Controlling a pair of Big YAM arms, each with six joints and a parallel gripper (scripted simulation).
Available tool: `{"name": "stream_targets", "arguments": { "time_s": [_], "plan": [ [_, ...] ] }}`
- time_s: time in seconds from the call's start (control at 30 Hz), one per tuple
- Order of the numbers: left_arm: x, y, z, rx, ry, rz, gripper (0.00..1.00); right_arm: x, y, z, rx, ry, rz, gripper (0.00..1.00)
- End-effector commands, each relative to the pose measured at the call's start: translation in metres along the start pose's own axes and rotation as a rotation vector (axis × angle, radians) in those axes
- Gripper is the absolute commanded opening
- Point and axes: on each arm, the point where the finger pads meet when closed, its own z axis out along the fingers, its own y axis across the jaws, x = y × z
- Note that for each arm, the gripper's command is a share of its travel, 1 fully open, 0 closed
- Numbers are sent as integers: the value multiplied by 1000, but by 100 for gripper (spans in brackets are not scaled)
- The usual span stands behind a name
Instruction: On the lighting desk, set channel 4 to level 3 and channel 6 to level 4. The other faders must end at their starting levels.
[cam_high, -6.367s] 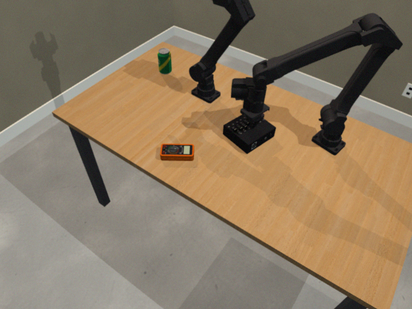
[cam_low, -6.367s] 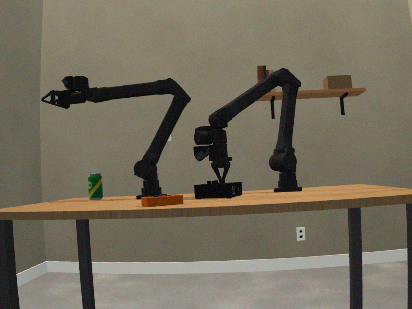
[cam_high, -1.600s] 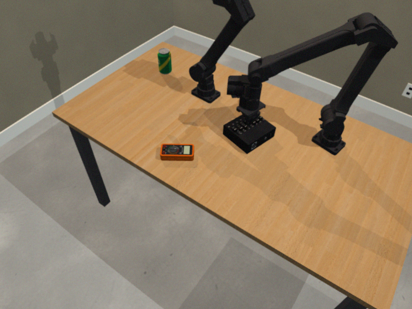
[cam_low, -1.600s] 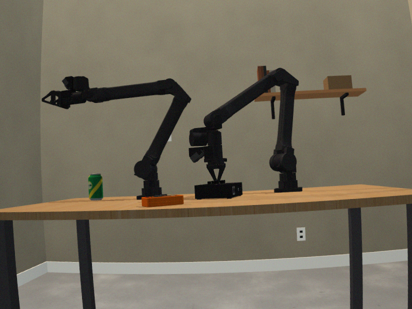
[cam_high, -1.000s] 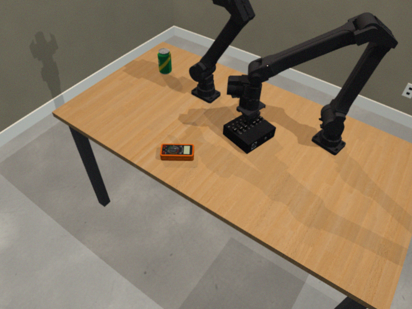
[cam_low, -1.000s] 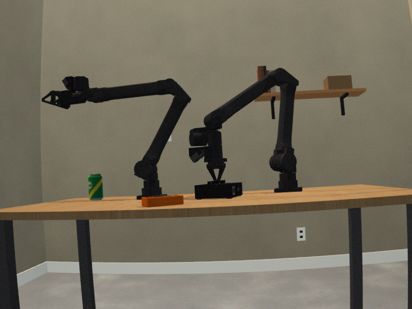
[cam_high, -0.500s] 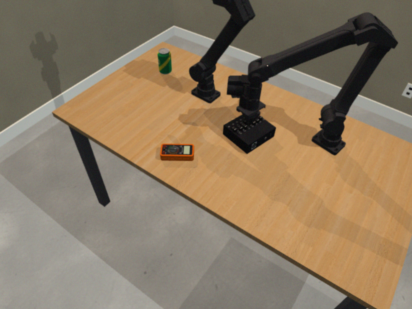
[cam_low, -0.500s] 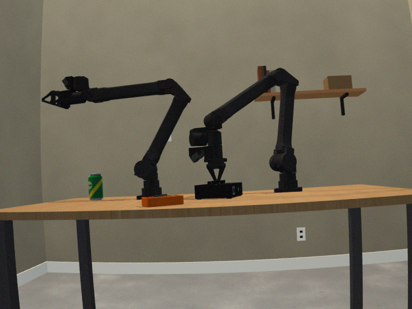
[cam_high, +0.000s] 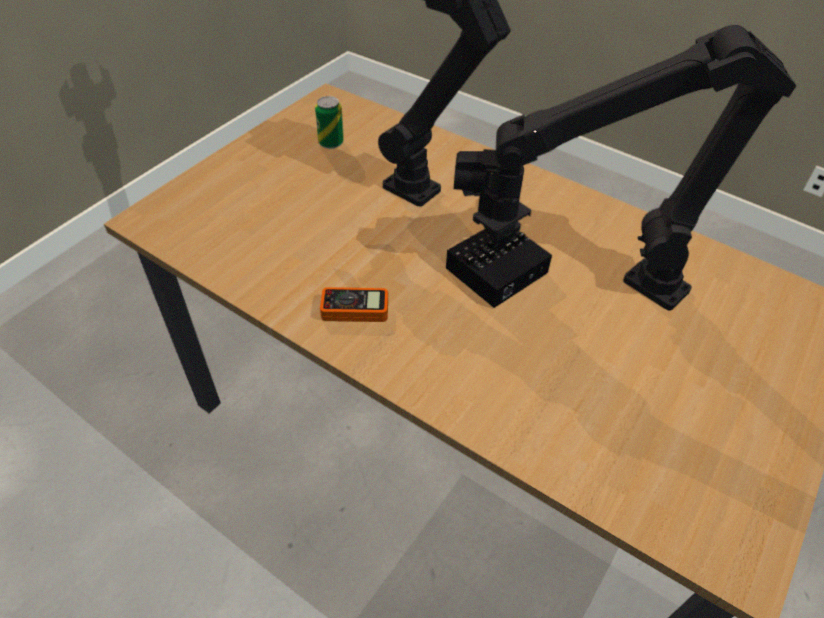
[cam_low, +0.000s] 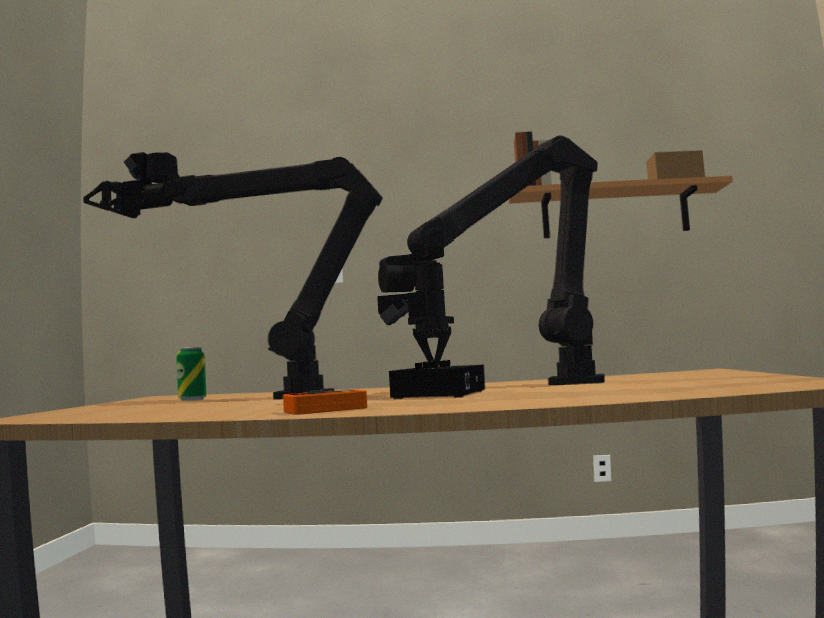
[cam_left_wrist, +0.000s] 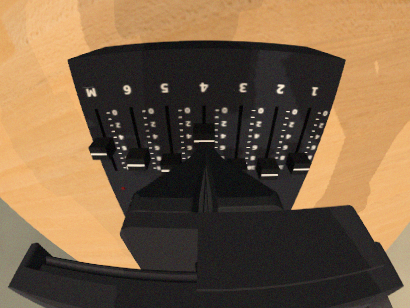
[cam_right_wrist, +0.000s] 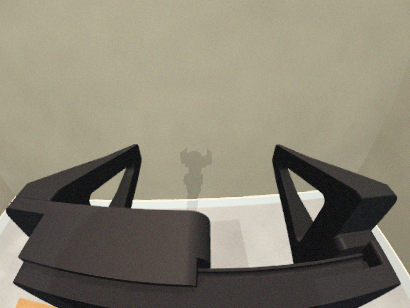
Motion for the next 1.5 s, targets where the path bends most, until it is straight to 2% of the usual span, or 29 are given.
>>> {"name": "stream_targets", "arguments": {
  "time_s": [0.0,0.2,0.37,0.43,0.47,0.67,1.3,1.47],
  "plan": [
    [-26,15,-17,-41,-50,8,0,-41,-3,5,6,-55,9,100],
    [-21,18,-23,-55,-64,15,0,-41,-3,5,6,-55,9,100],
    [0,6,-9,-23,-29,2,0,-41,-3,5,6,-55,9,100],
    [0,6,-9,-23,-29,2,0,-41,-3,5,6,-55,9,100],
    [-14,15,-15,-34,-41,9,0,-41,-3,5,6,-55,9,100],
    [-12,15,-18,-38,-44,8,0,-41,-3,5,6,-55,9,100],
    [-12,15,-66,-48,-54,8,0,-41,-3,5,6,-55,9,100],
    [-7,10,-55,-23,-28,7,0,-41,-3,5,6,-55,9,100]
  ]
}}
